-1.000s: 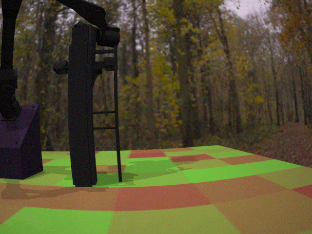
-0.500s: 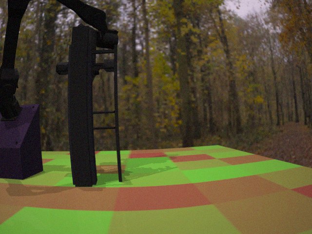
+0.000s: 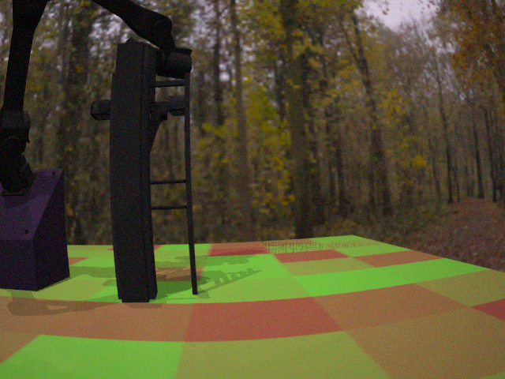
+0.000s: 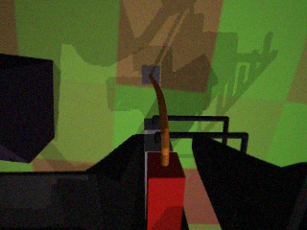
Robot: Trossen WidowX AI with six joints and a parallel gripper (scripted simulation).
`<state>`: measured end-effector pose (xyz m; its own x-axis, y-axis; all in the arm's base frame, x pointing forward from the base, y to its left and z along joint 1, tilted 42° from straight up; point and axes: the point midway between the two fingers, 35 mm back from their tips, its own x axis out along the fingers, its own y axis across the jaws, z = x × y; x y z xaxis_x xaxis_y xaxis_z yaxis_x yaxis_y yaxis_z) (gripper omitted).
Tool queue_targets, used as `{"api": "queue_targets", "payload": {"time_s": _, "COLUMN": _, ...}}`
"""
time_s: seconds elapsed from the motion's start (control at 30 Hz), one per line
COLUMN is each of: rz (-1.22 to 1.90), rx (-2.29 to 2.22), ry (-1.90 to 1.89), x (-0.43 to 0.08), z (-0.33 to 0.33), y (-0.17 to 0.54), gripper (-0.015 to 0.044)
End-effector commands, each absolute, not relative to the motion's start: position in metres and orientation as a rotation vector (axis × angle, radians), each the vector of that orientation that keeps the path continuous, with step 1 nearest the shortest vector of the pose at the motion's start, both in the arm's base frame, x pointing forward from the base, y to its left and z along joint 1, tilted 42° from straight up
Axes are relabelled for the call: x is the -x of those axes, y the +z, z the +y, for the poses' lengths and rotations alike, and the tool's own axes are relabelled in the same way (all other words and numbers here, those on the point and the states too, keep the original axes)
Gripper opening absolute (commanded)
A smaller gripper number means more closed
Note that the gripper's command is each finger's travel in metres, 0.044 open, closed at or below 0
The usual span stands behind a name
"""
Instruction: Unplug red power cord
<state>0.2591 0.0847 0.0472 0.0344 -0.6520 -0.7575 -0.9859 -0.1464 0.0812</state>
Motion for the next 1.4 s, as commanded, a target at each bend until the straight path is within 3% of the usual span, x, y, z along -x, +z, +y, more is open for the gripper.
{"api": "queue_targets", "payload": {"time_s": 0.0, "rz": 1.653, "rx": 1.843, "ry": 0.921, "x": -0.259, "z": 0.089, "y": 0.051, "gripper": 0.0160}}
{"api": "queue_targets", "payload": {"time_s": 1.37, "rz": 1.655, "rx": 1.845, "ry": 0.919, "x": -0.265, "z": 0.052, "y": 0.069, "gripper": 0.0160}}
